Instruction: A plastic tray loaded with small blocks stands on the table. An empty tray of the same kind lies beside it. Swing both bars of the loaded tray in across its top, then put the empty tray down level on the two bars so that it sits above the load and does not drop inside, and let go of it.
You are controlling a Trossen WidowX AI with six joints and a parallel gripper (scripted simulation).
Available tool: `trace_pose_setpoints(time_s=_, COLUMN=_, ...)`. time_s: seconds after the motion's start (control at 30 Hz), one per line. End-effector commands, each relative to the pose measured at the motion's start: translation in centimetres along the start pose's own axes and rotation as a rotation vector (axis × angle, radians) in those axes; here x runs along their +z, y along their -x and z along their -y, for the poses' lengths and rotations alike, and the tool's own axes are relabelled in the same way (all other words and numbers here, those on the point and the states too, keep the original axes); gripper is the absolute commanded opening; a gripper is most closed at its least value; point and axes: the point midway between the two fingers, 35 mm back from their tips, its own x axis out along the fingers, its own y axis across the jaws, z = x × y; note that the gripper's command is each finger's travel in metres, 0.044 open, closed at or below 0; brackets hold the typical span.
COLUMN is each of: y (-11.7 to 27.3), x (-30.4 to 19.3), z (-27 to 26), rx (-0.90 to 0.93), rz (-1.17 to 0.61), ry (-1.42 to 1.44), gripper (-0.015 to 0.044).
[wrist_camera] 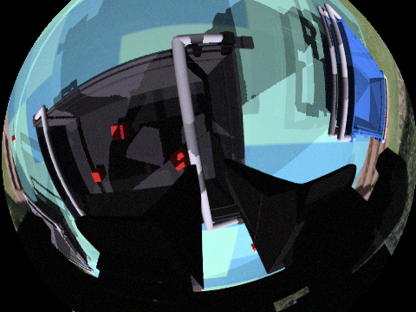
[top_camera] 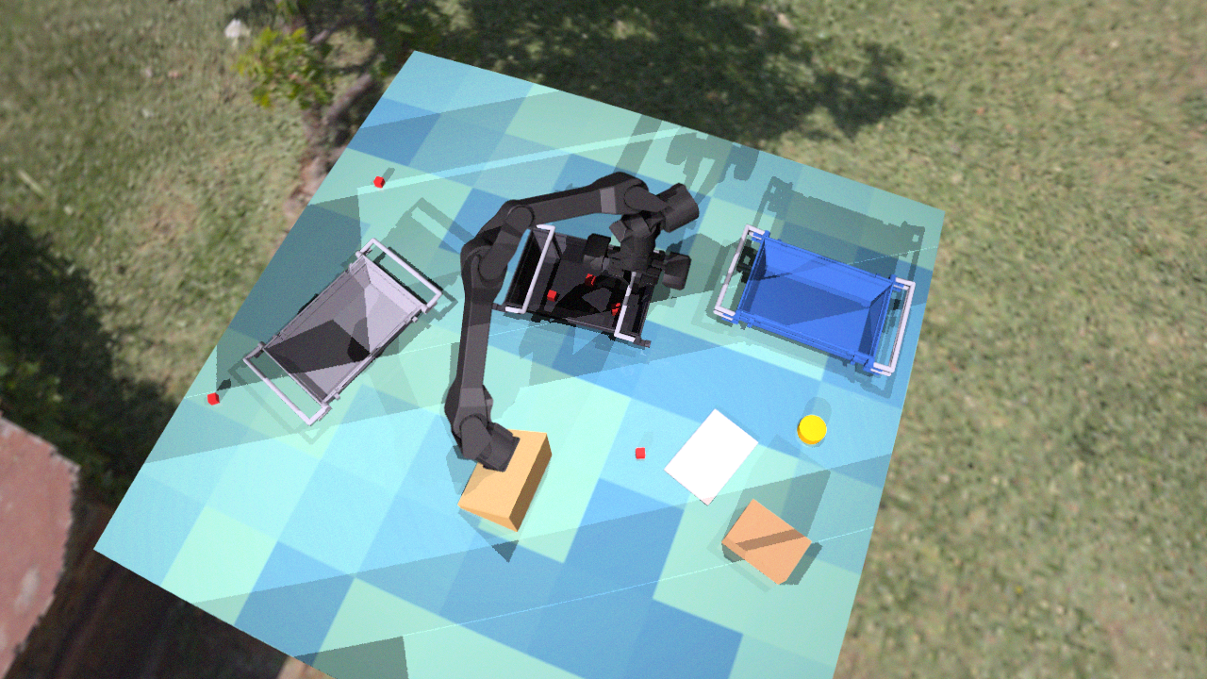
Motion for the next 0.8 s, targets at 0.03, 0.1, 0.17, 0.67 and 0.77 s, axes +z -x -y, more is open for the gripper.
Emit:
trace_pose_setpoints(time_s=0.03, y=-0.13, x=0.03, z=-0.07, rx=0.000, rz=-0.001, ry=0.001, gripper=0.0087)
trace_pose_setpoints(time_s=0.1, y=-0.13, x=0.03, z=-0.07, rx=0.000, rz=-0.001, ry=0.001, gripper=0.0087)
trace_pose_setpoints(time_s=0.17, y=-0.13, x=0.03, z=-0.07, rx=0.000, rz=-0.001, ry=0.001, gripper=0.0087)
trace_pose_setpoints(time_s=0.67, y=-0.13, x=0.03, z=-0.07, rx=0.000, rz=-0.001, ry=0.001, gripper=0.0000)
trace_pose_setpoints(time_s=0.77, y=-0.13, x=0.03, z=-0.07, rx=0.000, rz=-0.001, ry=0.001, gripper=0.0000)
